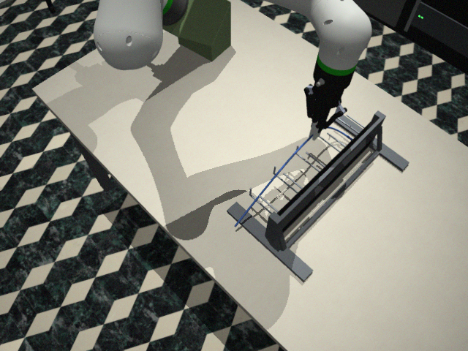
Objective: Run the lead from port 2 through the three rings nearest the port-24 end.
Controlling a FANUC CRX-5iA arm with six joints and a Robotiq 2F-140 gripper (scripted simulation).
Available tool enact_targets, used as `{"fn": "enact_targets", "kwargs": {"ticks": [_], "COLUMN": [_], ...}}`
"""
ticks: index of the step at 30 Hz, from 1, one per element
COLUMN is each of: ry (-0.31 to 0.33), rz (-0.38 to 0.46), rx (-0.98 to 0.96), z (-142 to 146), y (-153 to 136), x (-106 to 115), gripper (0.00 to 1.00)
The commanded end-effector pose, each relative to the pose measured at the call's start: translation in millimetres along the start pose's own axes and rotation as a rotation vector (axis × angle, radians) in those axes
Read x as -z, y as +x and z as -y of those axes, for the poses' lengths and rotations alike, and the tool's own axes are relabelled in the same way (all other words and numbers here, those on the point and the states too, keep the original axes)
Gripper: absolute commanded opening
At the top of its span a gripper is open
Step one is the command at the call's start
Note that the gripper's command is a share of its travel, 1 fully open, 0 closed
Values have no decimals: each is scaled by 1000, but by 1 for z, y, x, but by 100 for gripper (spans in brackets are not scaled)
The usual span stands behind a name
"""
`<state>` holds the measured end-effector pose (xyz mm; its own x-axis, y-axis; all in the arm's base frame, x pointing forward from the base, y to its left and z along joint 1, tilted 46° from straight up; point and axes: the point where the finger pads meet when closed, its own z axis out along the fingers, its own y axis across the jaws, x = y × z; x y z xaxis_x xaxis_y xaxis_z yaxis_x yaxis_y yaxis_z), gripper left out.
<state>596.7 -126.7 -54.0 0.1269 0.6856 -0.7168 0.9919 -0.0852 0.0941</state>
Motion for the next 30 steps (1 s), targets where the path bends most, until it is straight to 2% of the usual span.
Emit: {"fn": "enact_targets", "kwargs": {"ticks": [1, 30], "ry": [-1, -1], "rz": [0, 0], "rx": [0, 0], "z": [0, -1], "y": [0, 0], "x": [-1, -24], "gripper": [0, 0]}}
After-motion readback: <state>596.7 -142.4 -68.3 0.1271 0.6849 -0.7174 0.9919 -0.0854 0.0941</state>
